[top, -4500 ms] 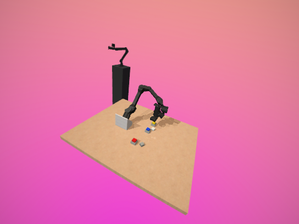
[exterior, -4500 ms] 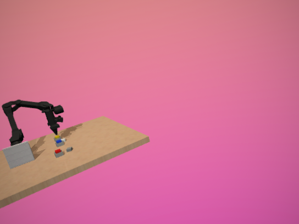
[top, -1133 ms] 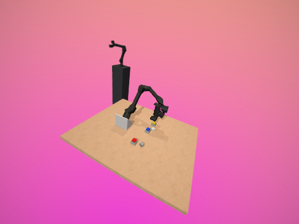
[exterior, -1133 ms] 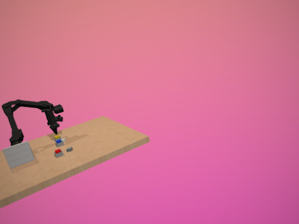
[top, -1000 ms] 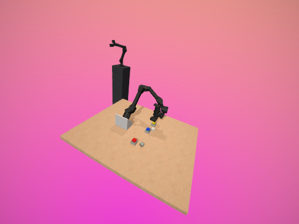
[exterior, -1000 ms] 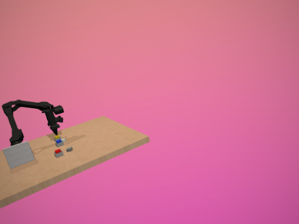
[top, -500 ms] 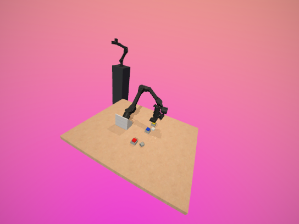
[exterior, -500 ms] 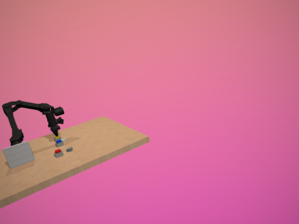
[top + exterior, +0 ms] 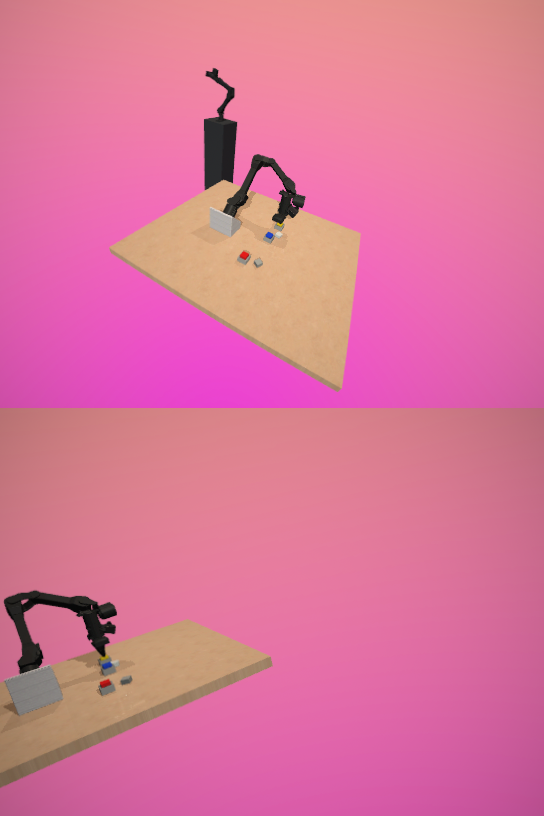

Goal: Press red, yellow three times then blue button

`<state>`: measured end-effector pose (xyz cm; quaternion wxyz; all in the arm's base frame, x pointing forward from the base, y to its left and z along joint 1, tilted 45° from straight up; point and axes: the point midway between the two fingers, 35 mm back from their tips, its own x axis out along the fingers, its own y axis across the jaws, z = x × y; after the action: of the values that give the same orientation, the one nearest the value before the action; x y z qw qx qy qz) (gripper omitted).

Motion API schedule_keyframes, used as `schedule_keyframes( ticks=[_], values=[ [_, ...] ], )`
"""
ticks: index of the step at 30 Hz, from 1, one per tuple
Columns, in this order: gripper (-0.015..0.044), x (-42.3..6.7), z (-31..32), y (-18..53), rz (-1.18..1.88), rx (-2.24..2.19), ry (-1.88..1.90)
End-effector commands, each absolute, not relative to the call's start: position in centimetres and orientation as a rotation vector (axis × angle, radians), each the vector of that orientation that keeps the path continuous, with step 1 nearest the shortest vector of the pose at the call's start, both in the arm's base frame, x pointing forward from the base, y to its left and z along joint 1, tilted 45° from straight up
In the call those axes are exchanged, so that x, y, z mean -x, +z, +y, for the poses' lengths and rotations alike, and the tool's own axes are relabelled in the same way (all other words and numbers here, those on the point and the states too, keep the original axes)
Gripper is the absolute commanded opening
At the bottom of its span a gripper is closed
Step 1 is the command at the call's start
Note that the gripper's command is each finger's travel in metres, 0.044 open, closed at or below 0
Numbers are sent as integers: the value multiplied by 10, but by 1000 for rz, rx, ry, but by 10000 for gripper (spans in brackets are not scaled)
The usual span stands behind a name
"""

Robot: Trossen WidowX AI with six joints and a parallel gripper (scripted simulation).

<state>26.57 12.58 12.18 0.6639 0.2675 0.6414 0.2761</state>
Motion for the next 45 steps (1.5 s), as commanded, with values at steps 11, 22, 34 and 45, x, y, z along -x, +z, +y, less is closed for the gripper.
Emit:
schedule_keyframes(
  ticks=[11,22,34,45],
  values=[
    [20,-264,66,179,1458,-604,618],
    [20,-262,-15,110,1462,-597,607],
    [20,-258,-6,63,1459,-600,613],
    [20,-257,15,44,1458,-602,616]
  ],
)
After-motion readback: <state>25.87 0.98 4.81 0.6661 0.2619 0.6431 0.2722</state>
